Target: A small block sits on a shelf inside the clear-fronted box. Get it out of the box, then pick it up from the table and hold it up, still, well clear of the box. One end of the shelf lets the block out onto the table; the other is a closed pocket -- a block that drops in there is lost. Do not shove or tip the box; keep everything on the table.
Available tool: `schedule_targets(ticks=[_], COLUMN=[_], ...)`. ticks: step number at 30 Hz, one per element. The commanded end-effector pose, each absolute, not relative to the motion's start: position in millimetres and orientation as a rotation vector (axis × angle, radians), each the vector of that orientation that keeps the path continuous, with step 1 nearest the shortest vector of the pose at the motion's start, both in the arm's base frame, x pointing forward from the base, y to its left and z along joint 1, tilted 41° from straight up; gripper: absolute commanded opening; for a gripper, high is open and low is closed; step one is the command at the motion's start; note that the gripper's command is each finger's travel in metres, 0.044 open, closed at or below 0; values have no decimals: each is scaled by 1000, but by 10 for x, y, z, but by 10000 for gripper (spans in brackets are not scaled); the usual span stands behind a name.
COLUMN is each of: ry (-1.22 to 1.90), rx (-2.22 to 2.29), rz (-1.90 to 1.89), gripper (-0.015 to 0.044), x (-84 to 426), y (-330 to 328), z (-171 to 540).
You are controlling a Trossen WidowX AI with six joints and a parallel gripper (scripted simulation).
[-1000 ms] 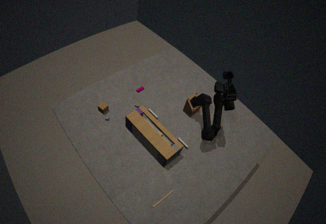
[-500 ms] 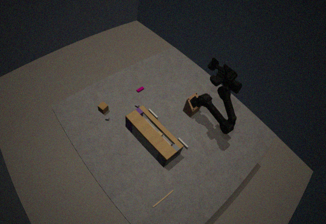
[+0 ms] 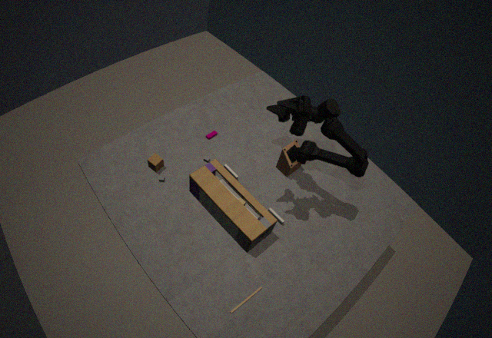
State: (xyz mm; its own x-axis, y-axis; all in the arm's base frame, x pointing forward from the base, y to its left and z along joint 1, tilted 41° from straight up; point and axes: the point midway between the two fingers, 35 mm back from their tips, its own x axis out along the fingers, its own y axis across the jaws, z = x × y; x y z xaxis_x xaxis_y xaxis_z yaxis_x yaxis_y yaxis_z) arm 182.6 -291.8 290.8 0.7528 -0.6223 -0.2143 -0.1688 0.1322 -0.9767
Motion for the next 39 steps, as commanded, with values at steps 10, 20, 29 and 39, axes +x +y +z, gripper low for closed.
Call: schedule_targets(ticks=[10,20,29,39], ry=[755,924,938,939], rx=[-1077,-913,-904,-904], rz=[489,1228,1284,1284], gripper=[400,400,400,400], x=[3099,3142,3114,3145], y=[-1708,-305,-209,-128], z=[1758,1208,1186,1101])
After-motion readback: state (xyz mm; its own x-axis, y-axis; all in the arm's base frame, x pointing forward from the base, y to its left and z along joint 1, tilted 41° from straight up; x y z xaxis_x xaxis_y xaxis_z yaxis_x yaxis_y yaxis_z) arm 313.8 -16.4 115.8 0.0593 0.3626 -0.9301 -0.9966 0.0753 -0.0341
